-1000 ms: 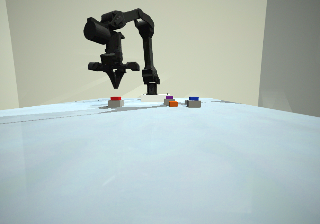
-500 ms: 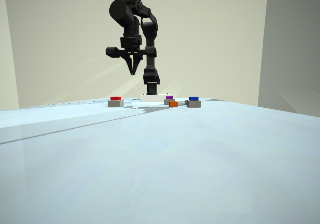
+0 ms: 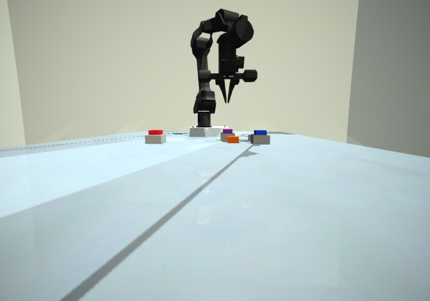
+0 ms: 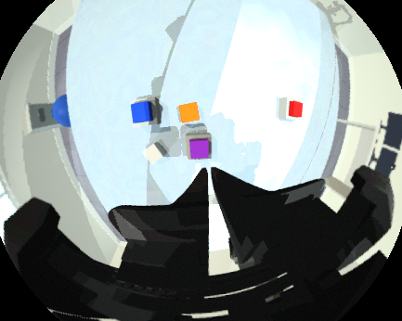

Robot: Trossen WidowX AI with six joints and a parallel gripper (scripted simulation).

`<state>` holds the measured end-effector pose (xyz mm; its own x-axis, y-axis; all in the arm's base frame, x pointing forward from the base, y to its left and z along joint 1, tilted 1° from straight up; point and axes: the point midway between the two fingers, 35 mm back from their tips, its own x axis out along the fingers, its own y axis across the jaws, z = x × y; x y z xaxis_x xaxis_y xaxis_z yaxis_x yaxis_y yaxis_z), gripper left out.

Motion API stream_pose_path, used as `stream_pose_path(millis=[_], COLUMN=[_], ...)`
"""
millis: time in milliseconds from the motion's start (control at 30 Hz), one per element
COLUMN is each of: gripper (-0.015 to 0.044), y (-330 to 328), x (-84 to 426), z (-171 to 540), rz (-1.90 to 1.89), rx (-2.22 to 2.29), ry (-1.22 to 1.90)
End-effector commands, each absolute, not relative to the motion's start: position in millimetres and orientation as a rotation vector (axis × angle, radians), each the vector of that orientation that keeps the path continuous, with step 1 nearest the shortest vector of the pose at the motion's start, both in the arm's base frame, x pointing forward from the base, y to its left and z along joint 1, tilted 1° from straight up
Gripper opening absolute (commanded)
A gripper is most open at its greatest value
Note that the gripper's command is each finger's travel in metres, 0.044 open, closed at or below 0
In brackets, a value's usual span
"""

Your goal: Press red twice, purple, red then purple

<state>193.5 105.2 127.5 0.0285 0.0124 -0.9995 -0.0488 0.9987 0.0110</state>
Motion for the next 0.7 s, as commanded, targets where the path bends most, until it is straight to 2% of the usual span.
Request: stream_pose_path(millis=[0, 200, 667], gripper=[0.0020, 0.0020, 0.0020], y=[108, 108, 109], x=[188, 190, 191], z=[125, 67, 51], rz=[0.036, 0.036, 0.036], rx=[-0.020, -0.020, -0.020], ry=[1.539, 1.539, 1.539])
